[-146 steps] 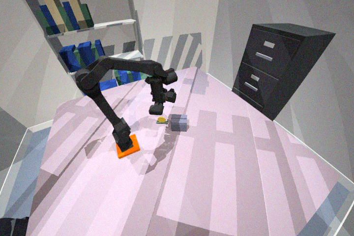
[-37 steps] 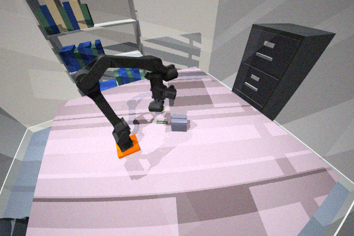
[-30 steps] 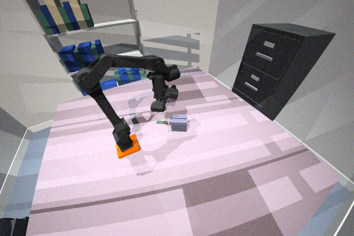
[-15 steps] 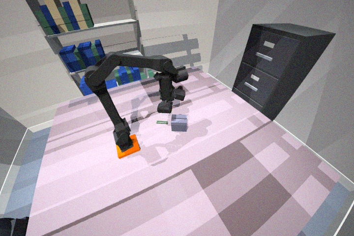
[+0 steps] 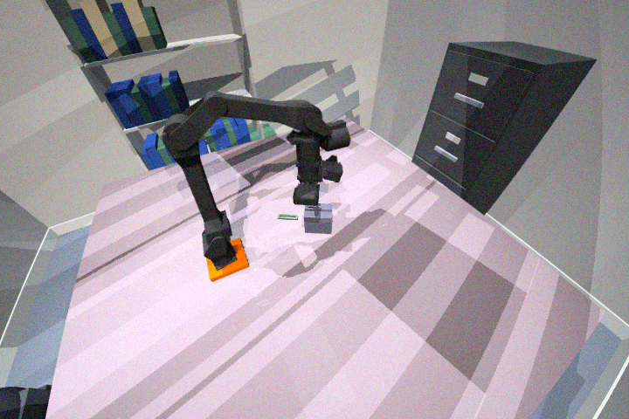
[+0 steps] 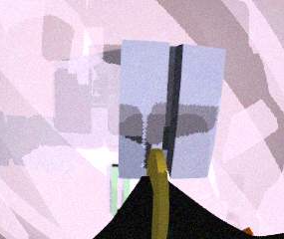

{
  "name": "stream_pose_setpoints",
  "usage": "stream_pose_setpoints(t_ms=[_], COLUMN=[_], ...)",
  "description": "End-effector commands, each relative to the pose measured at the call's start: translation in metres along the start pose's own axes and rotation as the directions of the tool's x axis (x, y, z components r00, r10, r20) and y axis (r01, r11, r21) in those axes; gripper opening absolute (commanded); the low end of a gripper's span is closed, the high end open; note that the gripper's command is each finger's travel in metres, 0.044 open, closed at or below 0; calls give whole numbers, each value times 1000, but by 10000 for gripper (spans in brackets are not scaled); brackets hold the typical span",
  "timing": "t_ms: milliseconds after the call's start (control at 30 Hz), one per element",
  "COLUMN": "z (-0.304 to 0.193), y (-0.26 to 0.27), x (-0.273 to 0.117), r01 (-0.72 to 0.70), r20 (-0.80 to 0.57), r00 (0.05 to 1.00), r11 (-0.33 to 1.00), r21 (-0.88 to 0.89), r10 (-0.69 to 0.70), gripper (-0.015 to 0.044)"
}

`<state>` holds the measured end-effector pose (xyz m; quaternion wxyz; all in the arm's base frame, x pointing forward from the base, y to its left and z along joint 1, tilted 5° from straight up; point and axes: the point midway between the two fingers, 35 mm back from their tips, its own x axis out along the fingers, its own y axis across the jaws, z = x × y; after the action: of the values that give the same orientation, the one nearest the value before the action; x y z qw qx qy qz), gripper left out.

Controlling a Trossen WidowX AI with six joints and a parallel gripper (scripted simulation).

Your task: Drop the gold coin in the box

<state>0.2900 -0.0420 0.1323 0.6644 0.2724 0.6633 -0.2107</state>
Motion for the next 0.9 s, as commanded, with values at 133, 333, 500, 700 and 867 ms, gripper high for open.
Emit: stream_pose_setpoints(t_ms=[133,333,500,700,867], z=[19,26,22,22,25], y=[-8,-12,-11,-11,-12], x=[-2,-1,1,1,-1], r01=[2,3,1,1,1], r20=[10,7,1,1,1], r00=[1000,1000,1000,1000,1000], r11=[1000,1000,1000,1000,1000], r21=[-7,-7,-2,-2,-5], r10=[-2,-3,-1,-1,-1], gripper=[0,4,0,0,0])
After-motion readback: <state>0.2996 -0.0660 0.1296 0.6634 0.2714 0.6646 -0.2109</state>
